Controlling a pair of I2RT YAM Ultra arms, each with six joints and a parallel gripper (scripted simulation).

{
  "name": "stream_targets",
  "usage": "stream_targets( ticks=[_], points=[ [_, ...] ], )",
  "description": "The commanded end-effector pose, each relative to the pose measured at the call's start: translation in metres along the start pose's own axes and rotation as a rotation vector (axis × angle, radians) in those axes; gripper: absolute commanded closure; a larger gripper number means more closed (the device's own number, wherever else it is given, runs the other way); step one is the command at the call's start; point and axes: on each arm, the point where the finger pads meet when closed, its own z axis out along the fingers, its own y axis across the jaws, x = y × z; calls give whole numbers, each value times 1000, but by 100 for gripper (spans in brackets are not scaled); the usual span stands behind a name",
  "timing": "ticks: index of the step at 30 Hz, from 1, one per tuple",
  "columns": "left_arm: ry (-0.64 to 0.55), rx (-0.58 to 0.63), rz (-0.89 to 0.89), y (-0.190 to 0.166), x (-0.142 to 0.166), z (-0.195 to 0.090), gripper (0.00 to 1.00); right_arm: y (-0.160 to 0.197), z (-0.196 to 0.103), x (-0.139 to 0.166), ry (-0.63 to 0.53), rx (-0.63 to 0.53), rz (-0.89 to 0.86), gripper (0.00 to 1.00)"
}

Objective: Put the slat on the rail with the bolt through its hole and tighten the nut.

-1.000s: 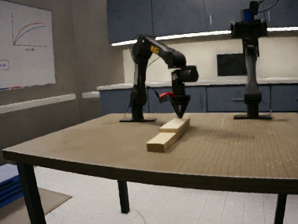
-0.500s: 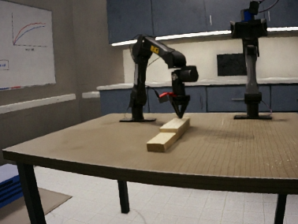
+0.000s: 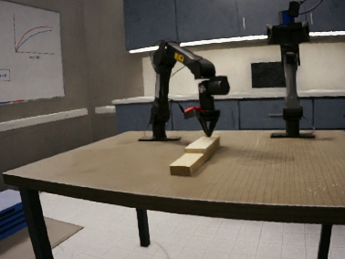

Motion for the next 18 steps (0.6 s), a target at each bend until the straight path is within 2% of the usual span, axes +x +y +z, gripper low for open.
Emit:
stream_targets(
  ticks=[1, 18],
  points=[
    [-12, 0, 0, 0, -5, -1, 0, 3, 2, 1, -6, 6, 5, 88],
    [-12, 0, 0, 0, -5, -1, 0, 3, 0, 1, -6, 6, 5, 88]
  ],
)
